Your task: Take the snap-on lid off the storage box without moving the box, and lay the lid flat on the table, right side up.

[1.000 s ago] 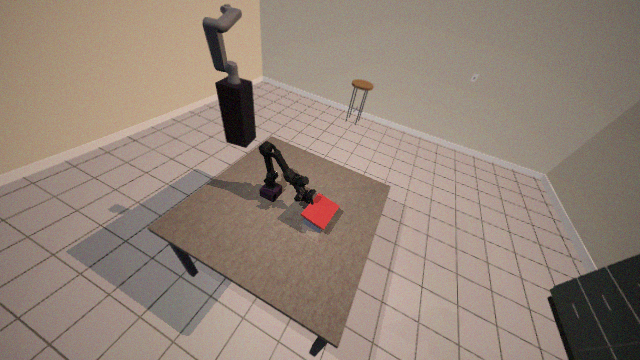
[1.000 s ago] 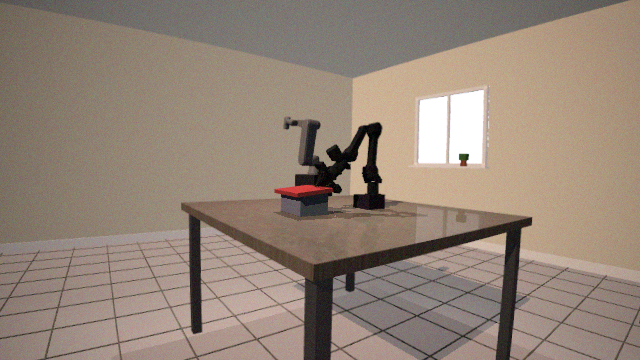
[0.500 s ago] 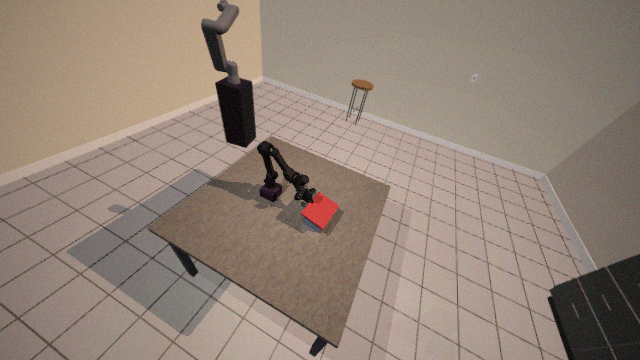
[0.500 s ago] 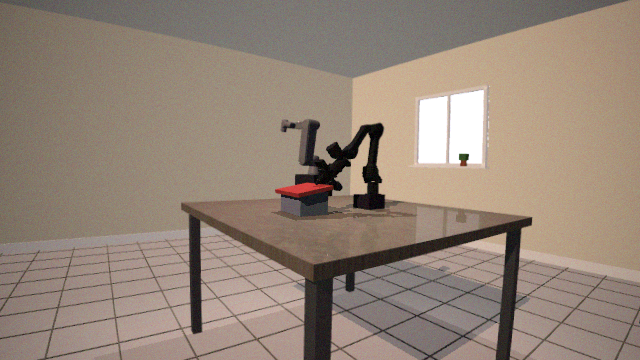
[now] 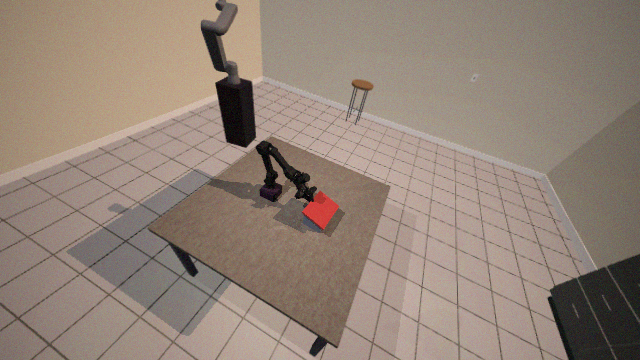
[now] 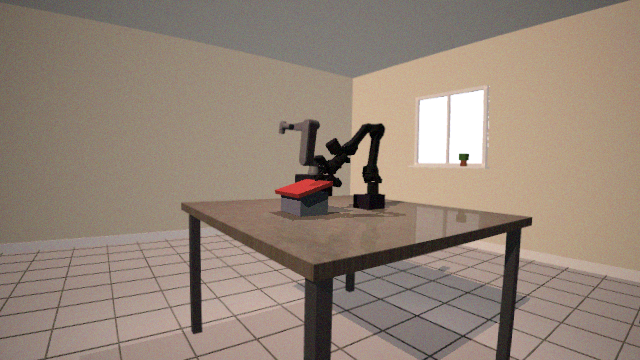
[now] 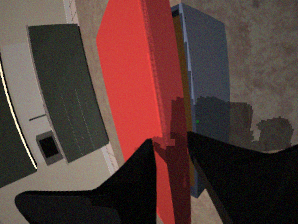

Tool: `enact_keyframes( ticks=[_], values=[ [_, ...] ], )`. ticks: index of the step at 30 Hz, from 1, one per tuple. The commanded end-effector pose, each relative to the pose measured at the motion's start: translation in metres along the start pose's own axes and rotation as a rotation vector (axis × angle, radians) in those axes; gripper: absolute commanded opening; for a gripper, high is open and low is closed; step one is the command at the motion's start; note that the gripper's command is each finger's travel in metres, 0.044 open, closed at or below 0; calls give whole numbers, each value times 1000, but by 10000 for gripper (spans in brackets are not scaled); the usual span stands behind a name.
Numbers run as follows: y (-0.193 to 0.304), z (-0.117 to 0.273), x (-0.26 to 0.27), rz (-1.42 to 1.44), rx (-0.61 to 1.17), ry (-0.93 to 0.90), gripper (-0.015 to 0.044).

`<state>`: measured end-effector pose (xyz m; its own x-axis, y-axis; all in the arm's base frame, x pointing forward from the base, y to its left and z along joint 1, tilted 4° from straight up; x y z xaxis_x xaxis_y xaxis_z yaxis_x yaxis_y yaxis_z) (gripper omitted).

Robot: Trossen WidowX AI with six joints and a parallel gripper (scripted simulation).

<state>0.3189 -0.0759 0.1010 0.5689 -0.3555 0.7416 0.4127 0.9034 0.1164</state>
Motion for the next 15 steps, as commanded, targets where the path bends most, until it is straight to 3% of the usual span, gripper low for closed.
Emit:
enact_keyframes(
  ticks=[1,15],
  values=[
    [3,6,14,-4,4,-25,0],
    [8,11,33,-4,4,-26,0]
  ],
)
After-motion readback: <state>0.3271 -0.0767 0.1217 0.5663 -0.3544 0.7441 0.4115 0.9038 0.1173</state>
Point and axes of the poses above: the point midway between the two fingers, 35 mm back from their tips, its own z axis back along the fingers, its own x axis across the jaws, y = z × x, the point moved 2 cm from there along z, back along the fingers, and after that the axes turned 14 degrees about -z, right-handed, at the moved point
